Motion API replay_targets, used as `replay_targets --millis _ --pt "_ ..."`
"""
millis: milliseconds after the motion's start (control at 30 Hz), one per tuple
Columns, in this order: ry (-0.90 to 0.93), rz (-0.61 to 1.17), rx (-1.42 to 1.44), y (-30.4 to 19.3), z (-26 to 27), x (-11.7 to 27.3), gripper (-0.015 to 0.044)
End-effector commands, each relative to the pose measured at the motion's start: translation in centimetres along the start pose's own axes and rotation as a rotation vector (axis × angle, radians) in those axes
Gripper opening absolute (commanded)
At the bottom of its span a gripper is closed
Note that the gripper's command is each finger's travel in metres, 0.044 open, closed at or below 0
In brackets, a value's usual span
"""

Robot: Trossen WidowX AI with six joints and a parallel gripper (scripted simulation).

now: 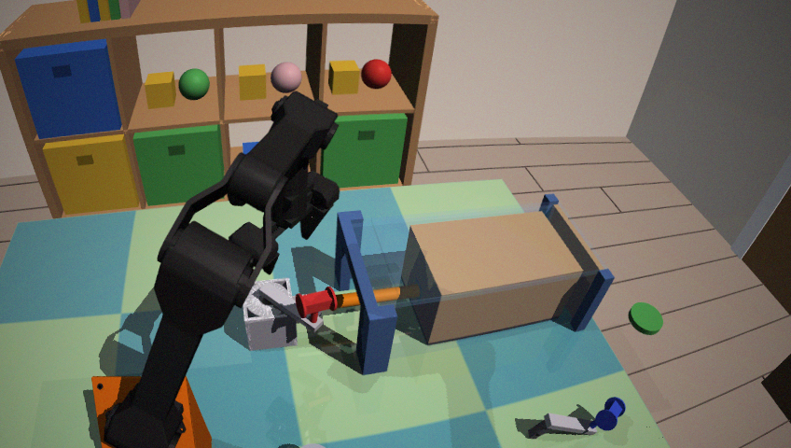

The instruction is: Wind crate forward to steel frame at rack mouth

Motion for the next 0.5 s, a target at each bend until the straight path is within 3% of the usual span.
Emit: replay_targets --millis 0,200,367,467 --pt "0.041 0.055 -0.018 0.2 -0.1 -0.2 0.044" --pt "0.041 0.055 -0.018 0.2 0.0 -0.5 0.044" --pt "0.041 0.056 -0.019 0.0 0.3 -6.0 0.044" --pt "0.041 0.056 -0.019 0.0 0.3 -6.2 0.044"
Point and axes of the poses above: the point midway between the two fingers, 35 mm back from their tips, its own x axis back along the fingers, its own z axis across the jaws, y = z × x, the point moved 2 cm from there along x, back along the fingers, and after that the axes turned 5 degrees about x, right-handed, at the moved point
